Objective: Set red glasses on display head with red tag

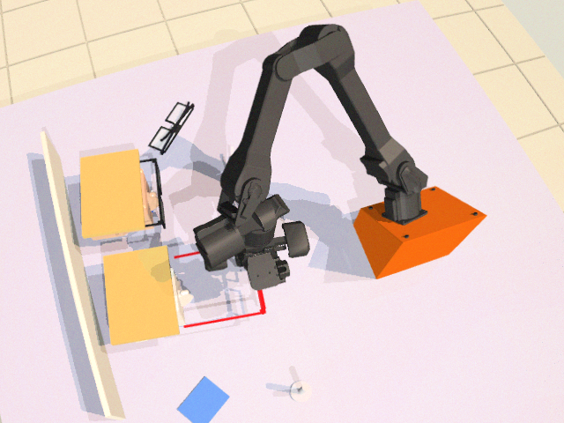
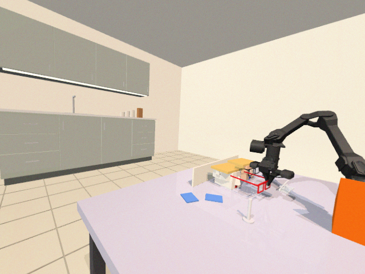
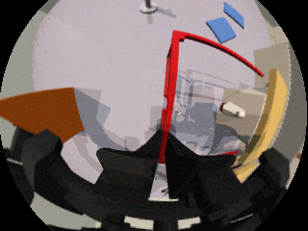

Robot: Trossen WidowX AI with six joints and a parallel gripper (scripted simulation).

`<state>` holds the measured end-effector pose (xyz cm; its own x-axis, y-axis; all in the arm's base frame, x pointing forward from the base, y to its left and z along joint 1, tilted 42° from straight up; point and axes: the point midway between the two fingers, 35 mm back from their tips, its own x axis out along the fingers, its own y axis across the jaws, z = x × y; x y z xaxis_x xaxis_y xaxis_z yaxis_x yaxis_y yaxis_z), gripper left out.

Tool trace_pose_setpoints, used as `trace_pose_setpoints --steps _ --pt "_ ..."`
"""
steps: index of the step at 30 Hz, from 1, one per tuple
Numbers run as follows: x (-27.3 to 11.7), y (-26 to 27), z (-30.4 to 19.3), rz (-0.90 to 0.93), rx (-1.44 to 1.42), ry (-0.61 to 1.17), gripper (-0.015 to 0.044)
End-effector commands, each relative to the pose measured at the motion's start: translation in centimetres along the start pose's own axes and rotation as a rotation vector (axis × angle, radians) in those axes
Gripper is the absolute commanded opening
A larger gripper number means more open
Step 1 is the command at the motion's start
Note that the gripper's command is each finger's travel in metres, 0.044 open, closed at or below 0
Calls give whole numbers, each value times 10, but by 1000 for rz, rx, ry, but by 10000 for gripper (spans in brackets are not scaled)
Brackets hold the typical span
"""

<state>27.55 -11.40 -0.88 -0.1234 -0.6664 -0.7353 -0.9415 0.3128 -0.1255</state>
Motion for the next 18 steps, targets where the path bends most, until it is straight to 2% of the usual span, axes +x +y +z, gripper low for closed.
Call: trace_pose_setpoints --steps 1,18 --pt "0 -7 0 -2 -4 4 0" --pt "1 -32 0 -3 -3 4 0"
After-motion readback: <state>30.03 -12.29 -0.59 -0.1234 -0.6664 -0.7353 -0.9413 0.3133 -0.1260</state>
